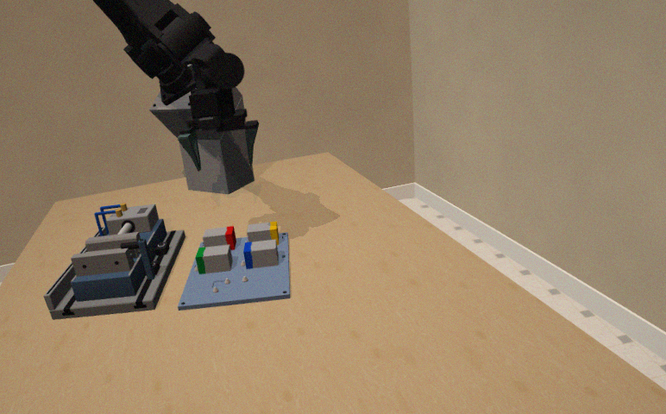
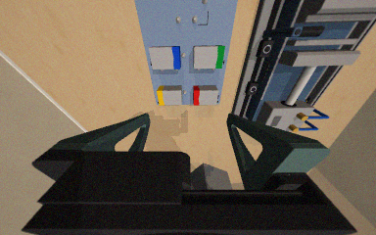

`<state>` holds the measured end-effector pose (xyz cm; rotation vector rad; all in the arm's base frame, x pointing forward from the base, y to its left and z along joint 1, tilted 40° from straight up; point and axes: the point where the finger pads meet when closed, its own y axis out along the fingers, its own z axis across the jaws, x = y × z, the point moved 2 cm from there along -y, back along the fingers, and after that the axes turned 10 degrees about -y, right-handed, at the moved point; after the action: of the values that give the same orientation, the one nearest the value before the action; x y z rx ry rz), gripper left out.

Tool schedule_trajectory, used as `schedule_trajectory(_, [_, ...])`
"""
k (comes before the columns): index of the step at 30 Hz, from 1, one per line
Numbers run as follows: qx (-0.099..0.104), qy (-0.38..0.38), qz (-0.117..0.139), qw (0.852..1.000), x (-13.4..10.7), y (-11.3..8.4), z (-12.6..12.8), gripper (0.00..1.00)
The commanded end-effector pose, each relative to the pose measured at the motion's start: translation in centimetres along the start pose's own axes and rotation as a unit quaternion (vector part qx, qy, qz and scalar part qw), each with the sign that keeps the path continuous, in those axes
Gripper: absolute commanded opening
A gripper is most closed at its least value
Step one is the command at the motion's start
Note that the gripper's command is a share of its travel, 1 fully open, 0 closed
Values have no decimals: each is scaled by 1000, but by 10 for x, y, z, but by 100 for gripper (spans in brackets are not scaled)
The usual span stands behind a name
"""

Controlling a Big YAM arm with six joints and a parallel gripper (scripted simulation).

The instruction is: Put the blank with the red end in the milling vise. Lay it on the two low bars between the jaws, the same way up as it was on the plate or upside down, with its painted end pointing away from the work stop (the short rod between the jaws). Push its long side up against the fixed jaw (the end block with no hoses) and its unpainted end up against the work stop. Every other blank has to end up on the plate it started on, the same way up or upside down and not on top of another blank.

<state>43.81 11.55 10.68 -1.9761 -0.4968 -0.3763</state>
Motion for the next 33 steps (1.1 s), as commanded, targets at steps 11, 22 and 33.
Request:
schedule_trajectory(11, [4,281,-11,960,-11,5,-21,100])
schedule_trajectory(22, [5,457,-11,889,-24,12,-30,100])
schedule_trajectory(33, [7,601,-10,800,-36,17,-38,100])
